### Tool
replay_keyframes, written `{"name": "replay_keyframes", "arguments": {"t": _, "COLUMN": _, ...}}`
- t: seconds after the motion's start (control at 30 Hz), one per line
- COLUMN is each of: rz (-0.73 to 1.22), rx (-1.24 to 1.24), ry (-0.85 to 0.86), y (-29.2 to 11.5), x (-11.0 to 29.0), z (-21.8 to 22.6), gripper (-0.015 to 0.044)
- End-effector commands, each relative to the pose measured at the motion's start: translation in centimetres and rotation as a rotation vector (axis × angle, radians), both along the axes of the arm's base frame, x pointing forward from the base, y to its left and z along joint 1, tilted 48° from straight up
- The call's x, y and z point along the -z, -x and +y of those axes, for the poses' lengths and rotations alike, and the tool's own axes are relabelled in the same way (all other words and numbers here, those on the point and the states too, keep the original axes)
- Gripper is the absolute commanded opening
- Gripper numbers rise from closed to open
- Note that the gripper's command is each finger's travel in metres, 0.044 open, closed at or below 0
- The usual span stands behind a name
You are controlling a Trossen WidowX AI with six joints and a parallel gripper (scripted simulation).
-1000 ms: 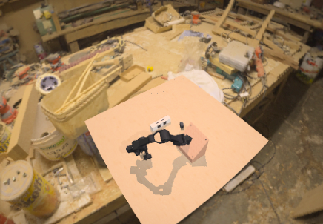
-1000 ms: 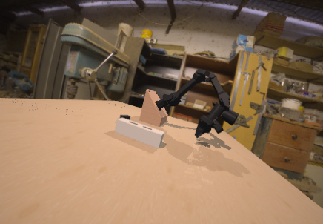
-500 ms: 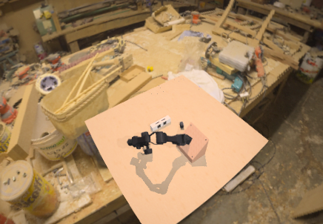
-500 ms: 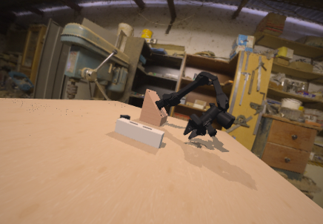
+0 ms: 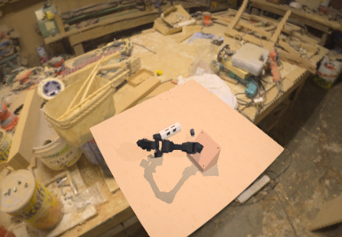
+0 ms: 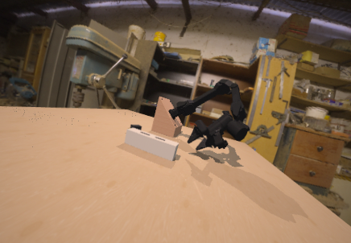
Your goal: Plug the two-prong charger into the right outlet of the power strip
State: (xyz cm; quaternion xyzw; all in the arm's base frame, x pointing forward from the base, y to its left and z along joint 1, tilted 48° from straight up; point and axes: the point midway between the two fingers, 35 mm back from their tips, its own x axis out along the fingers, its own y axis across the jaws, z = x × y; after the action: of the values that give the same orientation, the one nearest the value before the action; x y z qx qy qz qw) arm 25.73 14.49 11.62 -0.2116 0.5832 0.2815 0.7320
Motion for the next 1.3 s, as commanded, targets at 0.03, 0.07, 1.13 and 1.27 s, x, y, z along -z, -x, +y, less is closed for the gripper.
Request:
{"name": "replay_keyframes", "arguments": {"t": 0.03, "rz": 0.029, "rx": 0.025, "ry": 0.026, "y": -0.6, "x": 1.2, "z": -1.5, "gripper": 0.0440}}
{"name": "replay_keyframes", "arguments": {"t": 0.07, "rz": 0.039, "rx": 0.034, "ry": 0.025, "y": -0.8, "x": 1.4, "z": -1.8, "gripper": 0.0440}}
{"name": "replay_keyframes", "arguments": {"t": 1.13, "rz": 0.294, "rx": 0.323, "ry": -0.063, "y": -2.9, "x": 8.5, "z": -10.9, "gripper": 0.0440}}
{"name": "replay_keyframes", "arguments": {"t": 1.27, "rz": 0.330, "rx": 0.367, "ry": -0.088, "y": -2.9, "x": 9.4, "z": -12.0, "gripper": 0.0440}}
